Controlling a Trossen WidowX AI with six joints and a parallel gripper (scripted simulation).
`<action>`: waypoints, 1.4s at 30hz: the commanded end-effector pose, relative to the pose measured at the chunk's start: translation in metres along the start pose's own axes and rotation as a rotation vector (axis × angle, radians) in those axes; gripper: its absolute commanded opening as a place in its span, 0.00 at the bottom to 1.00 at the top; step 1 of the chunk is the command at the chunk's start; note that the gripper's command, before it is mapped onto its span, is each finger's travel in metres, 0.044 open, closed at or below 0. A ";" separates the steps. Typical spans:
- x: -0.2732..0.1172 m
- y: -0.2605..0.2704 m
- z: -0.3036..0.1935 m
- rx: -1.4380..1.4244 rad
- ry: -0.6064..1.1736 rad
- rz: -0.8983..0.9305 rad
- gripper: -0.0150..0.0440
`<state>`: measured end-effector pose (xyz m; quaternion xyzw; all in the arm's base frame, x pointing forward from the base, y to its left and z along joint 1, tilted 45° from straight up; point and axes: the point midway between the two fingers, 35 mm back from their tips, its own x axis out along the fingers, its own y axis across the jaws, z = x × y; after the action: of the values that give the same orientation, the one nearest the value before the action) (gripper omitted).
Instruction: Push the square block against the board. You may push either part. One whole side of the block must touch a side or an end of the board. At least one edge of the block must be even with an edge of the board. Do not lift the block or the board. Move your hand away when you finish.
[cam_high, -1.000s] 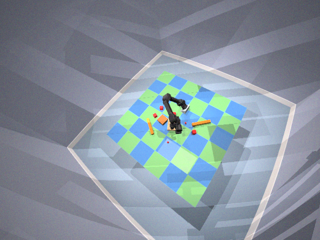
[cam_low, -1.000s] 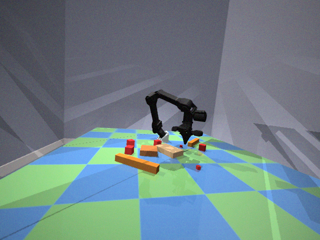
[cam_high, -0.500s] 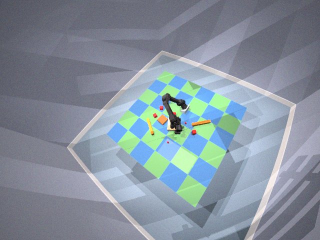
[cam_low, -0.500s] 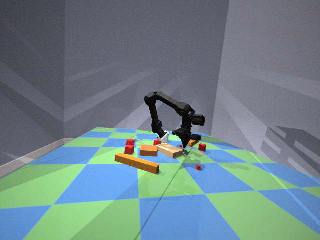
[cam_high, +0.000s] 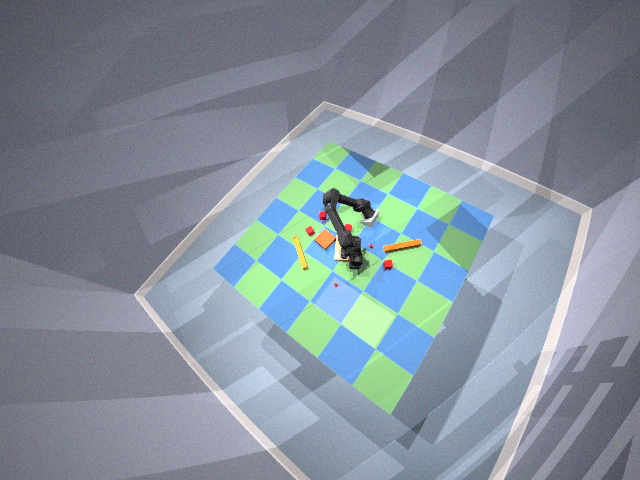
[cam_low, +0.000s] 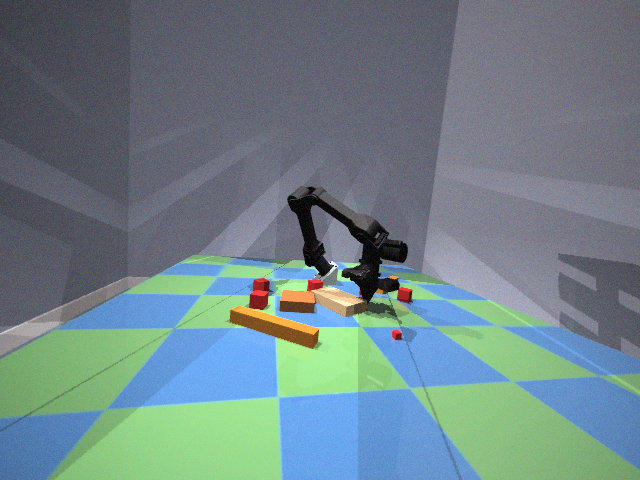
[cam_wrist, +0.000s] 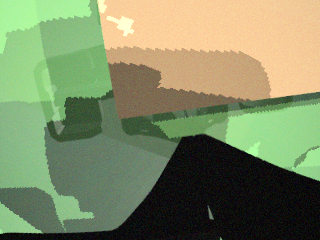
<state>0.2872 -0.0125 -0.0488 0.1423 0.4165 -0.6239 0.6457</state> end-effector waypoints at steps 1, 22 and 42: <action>0.000 0.000 0.004 -0.004 -0.004 0.002 0.25; 0.000 0.002 0.021 -0.005 -0.003 0.003 0.25; 0.000 0.002 0.037 -0.005 -0.003 0.004 0.25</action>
<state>0.3009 -0.0330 -0.0302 0.1429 0.4183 -0.6205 0.6477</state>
